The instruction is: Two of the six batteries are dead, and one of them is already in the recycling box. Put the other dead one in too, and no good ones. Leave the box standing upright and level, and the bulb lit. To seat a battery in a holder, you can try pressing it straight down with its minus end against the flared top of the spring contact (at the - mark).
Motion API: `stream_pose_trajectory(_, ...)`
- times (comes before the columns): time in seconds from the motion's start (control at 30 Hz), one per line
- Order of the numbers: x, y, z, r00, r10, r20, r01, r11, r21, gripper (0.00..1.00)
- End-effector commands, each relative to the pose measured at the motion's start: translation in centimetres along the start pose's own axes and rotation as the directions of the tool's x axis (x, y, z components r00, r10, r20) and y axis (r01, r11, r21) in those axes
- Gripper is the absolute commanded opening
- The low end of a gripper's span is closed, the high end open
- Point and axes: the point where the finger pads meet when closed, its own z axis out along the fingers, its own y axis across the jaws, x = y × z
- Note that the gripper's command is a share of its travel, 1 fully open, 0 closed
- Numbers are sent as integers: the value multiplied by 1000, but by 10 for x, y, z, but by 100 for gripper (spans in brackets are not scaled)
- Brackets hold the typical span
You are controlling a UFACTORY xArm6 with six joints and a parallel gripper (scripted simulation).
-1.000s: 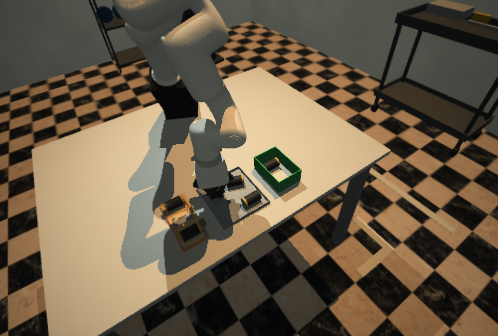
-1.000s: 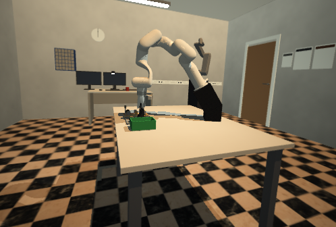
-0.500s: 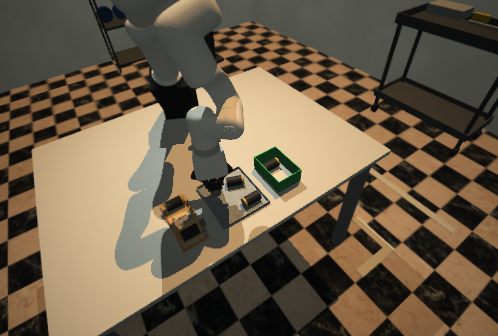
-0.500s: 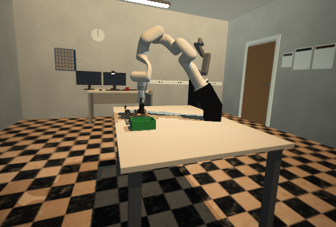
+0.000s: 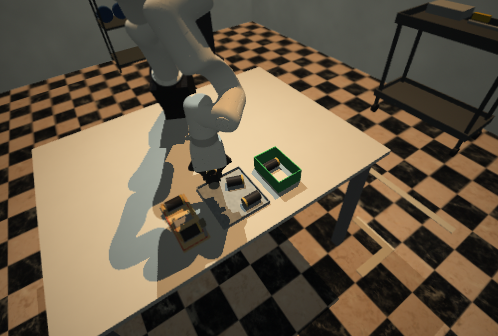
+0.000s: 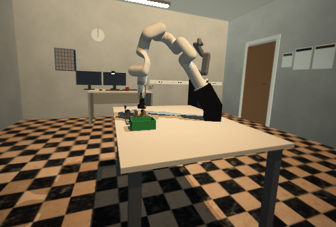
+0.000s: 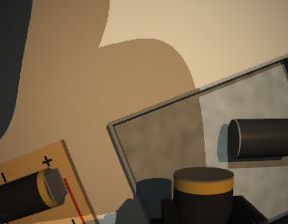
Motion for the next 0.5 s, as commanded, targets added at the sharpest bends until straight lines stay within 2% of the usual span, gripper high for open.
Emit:
stream_pose_trajectory(0.0, -2, 0, -42, 1000, 0, -5, 0, 1000, -4, 28)
stream_pose_trajectory(0.47, -2, 0, -46, 1000, -13, -5, 13, 1000, -4, 28)
